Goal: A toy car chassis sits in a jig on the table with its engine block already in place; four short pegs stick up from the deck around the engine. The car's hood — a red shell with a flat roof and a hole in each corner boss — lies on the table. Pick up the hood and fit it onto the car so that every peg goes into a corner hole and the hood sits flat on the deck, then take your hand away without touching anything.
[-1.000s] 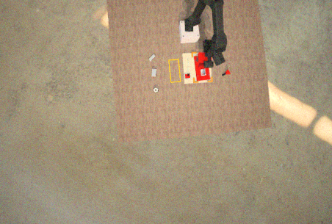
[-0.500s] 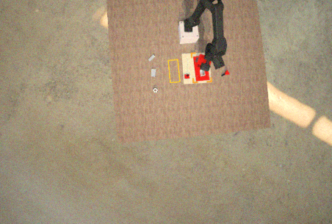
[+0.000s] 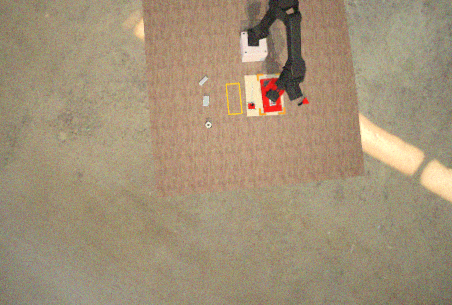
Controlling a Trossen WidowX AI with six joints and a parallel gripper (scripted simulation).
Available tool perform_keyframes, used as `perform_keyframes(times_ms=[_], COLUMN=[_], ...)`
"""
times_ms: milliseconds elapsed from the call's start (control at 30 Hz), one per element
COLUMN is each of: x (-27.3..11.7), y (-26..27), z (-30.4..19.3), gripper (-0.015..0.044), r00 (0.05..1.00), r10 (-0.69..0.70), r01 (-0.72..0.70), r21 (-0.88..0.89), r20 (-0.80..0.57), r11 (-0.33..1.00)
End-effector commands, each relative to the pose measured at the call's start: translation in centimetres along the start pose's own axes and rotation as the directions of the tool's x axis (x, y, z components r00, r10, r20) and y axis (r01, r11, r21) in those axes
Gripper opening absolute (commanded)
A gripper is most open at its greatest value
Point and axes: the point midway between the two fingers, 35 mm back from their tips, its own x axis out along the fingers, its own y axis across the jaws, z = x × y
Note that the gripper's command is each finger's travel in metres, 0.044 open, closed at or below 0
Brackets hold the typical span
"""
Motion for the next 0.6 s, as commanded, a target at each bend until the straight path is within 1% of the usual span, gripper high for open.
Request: perform_keyframes(times_ms=[0,267,567], x=[-0.2,-0.3,-0.3], y=[-0.5,-1.4,-2.3], z=[0.4,1.1,1.9], gripper=[0.0000,0.0000,0.0000], r00=[1.000,1.000,1.000], r10=[-0.008,-0.010,-0.011], r01=[0.008,0.008,0.008], r21=[0.082,0.249,0.424], r20=[0.003,0.004,0.006], r11=[0.997,0.968,0.905])
